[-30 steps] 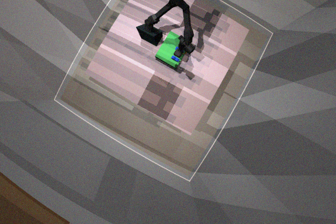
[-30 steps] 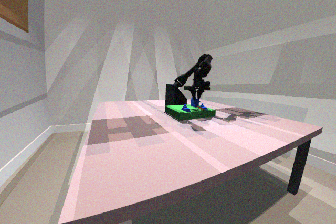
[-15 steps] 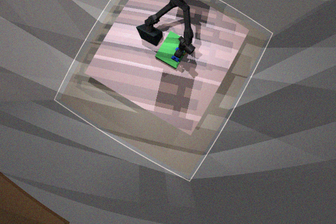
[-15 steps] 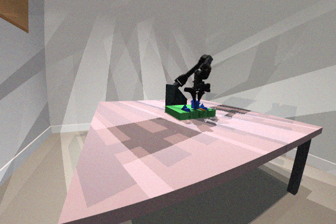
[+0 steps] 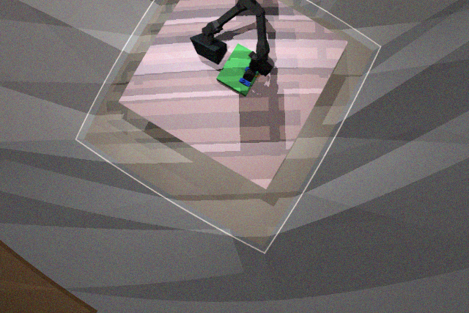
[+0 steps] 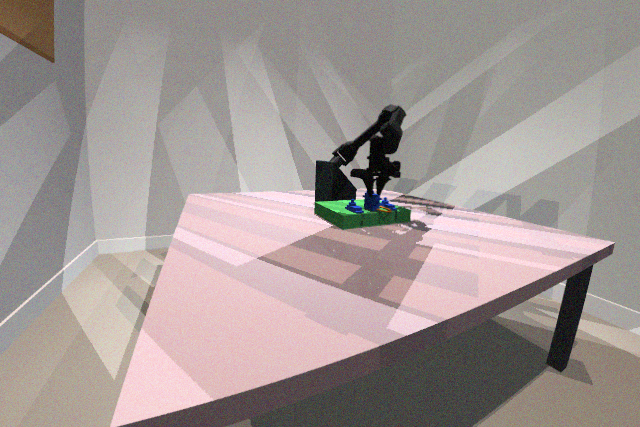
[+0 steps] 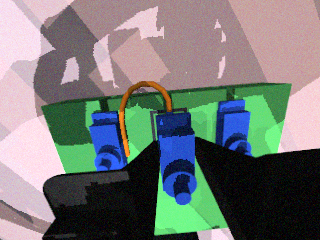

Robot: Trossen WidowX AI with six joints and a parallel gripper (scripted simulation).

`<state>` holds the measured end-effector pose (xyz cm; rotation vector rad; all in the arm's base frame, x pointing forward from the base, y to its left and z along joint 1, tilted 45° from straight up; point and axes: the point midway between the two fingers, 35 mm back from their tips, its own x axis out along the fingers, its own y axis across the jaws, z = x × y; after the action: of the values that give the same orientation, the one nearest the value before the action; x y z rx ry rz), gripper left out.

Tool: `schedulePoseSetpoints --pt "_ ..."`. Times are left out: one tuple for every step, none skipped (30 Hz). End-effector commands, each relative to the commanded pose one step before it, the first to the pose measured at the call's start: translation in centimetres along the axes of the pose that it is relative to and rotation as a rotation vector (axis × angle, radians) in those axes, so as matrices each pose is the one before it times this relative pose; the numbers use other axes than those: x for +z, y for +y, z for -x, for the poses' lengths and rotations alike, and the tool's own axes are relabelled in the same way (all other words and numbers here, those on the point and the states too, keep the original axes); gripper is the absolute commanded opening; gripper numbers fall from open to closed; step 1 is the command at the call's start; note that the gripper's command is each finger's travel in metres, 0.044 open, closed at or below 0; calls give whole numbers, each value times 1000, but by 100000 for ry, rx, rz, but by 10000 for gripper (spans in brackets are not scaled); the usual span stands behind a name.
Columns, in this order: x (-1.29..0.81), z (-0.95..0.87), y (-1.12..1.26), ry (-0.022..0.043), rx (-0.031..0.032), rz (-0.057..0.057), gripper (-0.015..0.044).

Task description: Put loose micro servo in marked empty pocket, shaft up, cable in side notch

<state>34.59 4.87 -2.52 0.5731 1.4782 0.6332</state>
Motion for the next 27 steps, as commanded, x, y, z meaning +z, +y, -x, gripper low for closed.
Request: schedulePoseSetpoints --pt "-152 -352 20 136 482 -930 0" --pt "0 -75 1 0 3 0 0" --pt "0 -88 1 0 4 0 0" --pt "-1 -103 1 0 5 0 0" --pt "-1 -75 1 0 4 0 0" --pt "0 -61 0 0 3 0 0" --pt "0 -76 1 0 3 0 0" --pt "0 -66 1 0 3 0 0" --pt "0 -57 0 0 2 0 0" --pt "0 -70 0 0 3 0 0" --pt "0 -89 1 0 4 0 0" --pt "-1 -106 1 0 5 0 0" --pt "0 -104 1 0 5 0 0" --pt "-1 -106 1 0 5 0 0" --pt "0 -100 1 0 4 0 0" --pt "-1 -103 1 0 5 0 0" --pt "0 -98 1 0 4 0 0" --pt "-1 -102 1 0 5 0 0" --pt "0 -98 1 0 4 0 0" --pt "-1 -103 1 0 5 0 0" --pt "0 -98 1 0 4 0 0" --pt "-1 -103 1 0 5 0 0" --pt "0 -98 1 0 4 0 0" --pt "-1 -103 1 0 5 0 0" --pt "0 -98 1 0 4 0 0" --pt "-1 -103 1 0 5 0 0" --pt "0 -98 1 0 4 0 0"
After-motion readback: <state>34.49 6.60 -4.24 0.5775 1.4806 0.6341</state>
